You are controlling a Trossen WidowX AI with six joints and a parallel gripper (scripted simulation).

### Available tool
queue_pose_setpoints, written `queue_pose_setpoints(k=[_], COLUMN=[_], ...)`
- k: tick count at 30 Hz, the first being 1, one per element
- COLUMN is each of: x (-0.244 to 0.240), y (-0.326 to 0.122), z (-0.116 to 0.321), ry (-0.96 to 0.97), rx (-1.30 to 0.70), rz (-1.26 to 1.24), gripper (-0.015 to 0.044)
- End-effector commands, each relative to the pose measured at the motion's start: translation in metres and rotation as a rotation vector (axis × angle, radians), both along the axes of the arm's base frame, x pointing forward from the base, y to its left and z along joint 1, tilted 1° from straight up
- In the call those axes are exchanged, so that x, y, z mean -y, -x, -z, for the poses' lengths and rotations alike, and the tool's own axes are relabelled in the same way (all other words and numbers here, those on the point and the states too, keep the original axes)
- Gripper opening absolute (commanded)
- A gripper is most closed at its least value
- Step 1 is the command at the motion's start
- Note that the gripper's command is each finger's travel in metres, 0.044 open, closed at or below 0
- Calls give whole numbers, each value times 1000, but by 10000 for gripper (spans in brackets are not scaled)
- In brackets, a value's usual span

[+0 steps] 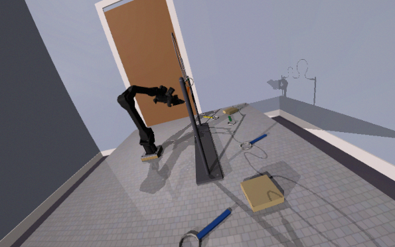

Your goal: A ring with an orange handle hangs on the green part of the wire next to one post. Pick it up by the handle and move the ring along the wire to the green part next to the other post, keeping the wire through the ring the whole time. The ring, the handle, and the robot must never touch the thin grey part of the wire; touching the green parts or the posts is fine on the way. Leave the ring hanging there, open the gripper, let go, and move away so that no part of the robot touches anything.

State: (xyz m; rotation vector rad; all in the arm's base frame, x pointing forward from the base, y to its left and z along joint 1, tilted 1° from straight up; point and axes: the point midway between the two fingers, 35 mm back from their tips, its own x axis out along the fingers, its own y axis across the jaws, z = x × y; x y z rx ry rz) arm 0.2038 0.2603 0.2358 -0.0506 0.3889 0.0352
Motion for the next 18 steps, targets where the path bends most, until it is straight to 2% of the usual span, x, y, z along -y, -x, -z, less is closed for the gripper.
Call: queue_pose_setpoints(k=[1,2,8,13,18], x=[0,0,2,2,2], y=[0,0,40,42,42], z=[-1,-1,-17,-18,-18], ry=[-5,-5,0,0,0], rx=[5,5,2,3,3], rz=[5,5,-2,-2,-2], gripper=[160,160,317,440,440])
